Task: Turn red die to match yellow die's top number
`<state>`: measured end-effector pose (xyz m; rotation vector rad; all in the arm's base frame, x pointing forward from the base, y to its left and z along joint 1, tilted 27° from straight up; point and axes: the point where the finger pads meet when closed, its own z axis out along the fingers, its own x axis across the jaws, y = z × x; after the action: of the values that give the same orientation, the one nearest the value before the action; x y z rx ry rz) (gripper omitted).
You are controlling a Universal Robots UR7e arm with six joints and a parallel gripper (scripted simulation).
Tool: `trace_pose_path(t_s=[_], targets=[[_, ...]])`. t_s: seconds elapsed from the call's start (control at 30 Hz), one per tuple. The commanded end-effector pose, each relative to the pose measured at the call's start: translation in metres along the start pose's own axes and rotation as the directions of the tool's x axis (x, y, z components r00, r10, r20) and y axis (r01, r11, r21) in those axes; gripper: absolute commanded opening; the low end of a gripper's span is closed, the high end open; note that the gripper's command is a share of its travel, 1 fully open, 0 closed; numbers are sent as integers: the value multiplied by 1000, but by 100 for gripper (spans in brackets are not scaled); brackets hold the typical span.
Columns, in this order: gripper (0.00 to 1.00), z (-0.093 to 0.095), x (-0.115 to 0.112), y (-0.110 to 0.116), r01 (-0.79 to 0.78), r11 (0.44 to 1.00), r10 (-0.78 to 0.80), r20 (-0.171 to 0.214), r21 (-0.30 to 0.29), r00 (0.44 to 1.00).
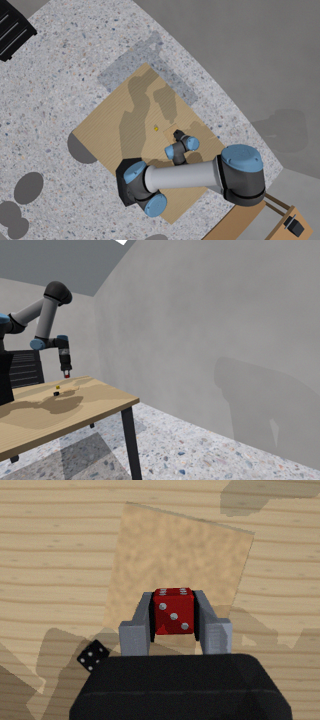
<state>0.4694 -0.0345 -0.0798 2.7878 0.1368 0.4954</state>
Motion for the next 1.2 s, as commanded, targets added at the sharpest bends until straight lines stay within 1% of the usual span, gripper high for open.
trace_pose_path(t_s=[0.0, 0.53, 0.67, 0.83, 1.0, 1.07, 1.17], targets=[[49, -2, 0, 5, -68, 998, 68, -5, -1, 998], [49, -2, 0, 5, -71, 997, 71, -5, -1, 997], [49, 1, 0, 5, -72, 997, 72, -5, -1, 997], [49, 10, 0, 5, -72, 997, 72, -4, -1, 997], [49, 28, 1, 5, -72, 997, 72, -4, -1, 997], [49, 28, 1, 5, -72, 997, 72, -4, -1, 997], [49, 41, 1, 5, -72, 997, 72, -4, -1, 997]])
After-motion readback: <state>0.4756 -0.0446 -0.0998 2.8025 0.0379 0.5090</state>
